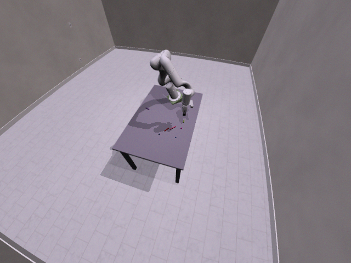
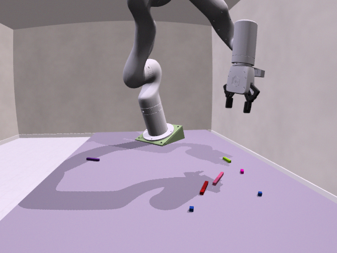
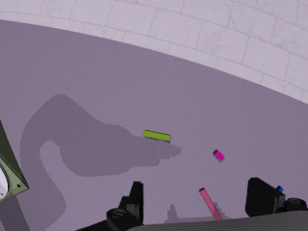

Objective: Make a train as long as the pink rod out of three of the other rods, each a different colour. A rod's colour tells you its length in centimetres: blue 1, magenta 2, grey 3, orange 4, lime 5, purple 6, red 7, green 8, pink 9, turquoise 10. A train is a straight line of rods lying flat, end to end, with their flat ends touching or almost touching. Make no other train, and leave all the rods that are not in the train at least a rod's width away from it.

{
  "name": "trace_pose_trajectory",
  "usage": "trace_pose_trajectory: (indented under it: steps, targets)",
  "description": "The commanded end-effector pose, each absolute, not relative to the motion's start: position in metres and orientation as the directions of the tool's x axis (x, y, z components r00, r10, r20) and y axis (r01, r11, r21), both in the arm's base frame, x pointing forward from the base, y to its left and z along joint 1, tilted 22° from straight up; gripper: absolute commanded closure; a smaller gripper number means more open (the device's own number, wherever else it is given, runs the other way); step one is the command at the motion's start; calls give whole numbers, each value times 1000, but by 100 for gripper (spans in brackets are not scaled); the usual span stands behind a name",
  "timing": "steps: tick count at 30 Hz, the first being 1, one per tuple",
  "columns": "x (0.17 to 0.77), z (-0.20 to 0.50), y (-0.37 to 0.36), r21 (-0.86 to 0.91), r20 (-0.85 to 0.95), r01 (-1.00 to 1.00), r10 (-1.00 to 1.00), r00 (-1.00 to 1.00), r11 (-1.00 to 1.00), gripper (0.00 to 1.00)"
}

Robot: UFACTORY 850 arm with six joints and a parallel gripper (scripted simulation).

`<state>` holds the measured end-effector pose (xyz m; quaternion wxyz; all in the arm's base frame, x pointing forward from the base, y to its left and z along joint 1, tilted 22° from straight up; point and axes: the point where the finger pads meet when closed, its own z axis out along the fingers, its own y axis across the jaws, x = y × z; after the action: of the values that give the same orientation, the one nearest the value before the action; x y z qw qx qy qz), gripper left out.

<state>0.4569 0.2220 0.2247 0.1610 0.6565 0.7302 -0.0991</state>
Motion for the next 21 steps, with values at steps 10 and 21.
trace_pose_trajectory:
  steps: [10, 21]
  targets:
    - [563, 192, 179, 35, -359, 938, 881, -310, 344, 0]
    - [635, 164, 127, 11, -369, 860, 802, -470, 510, 0]
